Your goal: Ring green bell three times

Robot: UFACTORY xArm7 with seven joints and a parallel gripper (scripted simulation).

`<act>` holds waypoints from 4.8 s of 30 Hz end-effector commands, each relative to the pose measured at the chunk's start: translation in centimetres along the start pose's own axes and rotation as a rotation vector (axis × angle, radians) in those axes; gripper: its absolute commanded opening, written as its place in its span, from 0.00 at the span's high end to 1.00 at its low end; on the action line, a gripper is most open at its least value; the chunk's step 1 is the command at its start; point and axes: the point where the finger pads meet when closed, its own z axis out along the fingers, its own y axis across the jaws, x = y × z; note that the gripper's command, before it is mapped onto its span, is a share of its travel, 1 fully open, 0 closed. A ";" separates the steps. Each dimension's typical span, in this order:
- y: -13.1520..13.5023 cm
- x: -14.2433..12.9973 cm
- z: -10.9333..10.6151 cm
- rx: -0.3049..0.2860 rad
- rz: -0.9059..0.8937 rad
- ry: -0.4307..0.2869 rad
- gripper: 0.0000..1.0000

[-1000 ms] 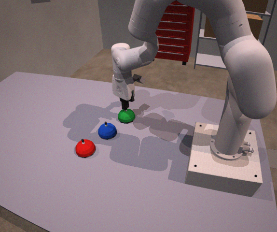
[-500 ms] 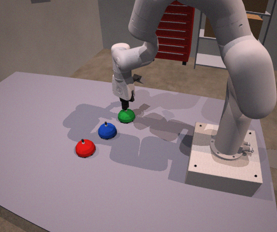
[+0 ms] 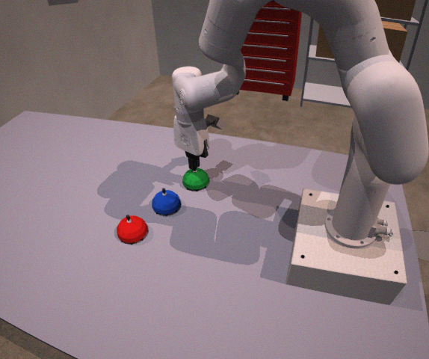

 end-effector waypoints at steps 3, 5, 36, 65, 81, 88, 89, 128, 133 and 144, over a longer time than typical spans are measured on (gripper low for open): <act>-0.1 0.0 -0.2 0.002 0.000 0.000 1.00; -0.1 0.0 -0.2 0.002 0.000 0.000 1.00; -0.1 0.0 -0.6 0.002 0.000 0.000 1.00; -0.1 0.0 -1.1 0.002 0.000 0.000 1.00; -0.1 0.0 -1.3 0.002 0.000 0.000 1.00; -0.1 0.0 -1.3 0.002 0.000 0.000 1.00; -0.1 0.0 -1.3 0.002 0.000 0.000 1.00; -0.1 0.0 -0.3 0.002 0.000 0.000 1.00; -0.1 0.0 -0.3 0.002 0.000 0.000 1.00; -0.1 0.0 0.0 0.002 0.000 0.000 1.00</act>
